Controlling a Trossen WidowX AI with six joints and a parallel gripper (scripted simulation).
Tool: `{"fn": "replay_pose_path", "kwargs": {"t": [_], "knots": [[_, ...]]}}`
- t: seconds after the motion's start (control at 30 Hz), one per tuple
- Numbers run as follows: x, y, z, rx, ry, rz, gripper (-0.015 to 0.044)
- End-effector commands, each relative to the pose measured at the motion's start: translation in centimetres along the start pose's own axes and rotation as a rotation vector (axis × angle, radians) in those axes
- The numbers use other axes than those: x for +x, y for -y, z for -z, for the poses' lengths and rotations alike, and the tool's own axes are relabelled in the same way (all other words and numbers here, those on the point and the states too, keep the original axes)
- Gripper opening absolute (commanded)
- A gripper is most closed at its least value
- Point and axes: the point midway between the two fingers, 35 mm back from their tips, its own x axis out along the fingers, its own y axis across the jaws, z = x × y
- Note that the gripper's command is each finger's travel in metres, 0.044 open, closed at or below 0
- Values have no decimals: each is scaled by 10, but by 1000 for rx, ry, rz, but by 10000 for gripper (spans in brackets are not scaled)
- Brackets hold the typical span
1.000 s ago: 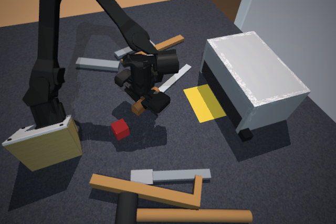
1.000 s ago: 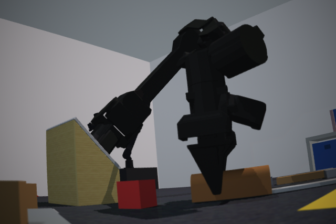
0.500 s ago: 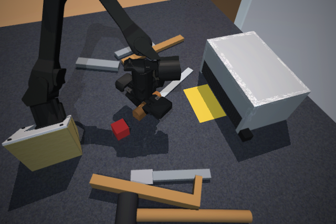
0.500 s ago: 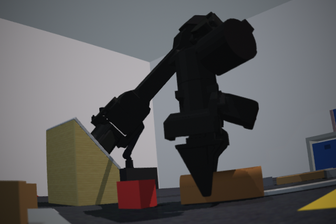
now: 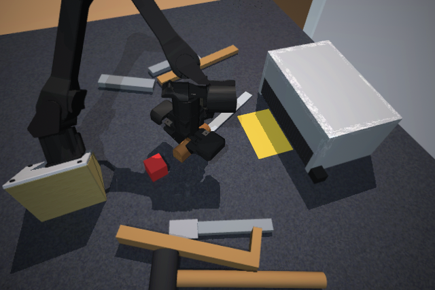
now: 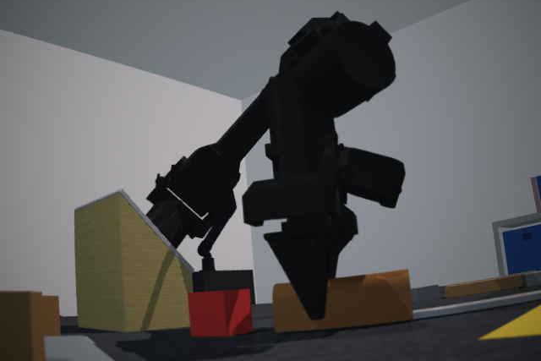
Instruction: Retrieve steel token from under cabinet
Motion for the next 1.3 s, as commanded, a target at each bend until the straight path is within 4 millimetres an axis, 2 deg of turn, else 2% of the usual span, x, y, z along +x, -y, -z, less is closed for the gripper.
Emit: {"fn": "replay_pose_path", "kwargs": {"t": [0.0, 1.27], "knots": [[-1, 7, 2, 4, 2, 6, 0], [-2, 41, 27, 4, 1, 8, 0]]}}
